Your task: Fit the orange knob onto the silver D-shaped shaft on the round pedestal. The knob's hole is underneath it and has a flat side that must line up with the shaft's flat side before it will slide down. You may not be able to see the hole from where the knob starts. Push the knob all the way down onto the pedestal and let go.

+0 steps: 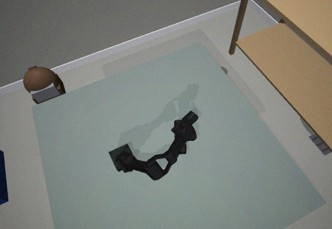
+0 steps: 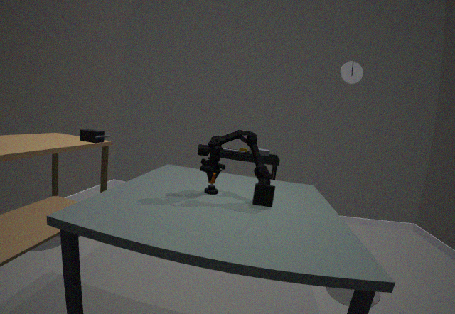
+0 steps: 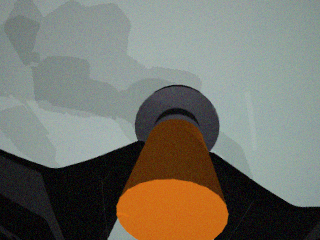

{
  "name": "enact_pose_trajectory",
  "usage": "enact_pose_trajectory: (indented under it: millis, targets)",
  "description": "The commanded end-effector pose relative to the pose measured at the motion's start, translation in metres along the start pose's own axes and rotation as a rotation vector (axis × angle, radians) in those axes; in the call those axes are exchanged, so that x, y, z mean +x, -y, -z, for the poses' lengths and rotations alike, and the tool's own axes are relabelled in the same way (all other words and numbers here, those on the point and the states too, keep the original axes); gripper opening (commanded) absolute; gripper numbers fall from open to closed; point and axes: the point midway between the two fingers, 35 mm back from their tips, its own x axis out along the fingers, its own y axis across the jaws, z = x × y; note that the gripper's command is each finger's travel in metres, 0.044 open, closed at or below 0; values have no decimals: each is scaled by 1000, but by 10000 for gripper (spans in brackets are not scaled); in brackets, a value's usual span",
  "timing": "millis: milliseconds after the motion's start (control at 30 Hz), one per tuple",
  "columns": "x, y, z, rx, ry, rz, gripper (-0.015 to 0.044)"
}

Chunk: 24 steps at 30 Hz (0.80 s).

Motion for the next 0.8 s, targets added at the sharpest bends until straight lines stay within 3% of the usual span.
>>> enact_pose_trajectory:
  millis: [0,767]
  targets:
    - [0,0,1,7,4,0,0]
    - [3,1,2,6,4,0,0]
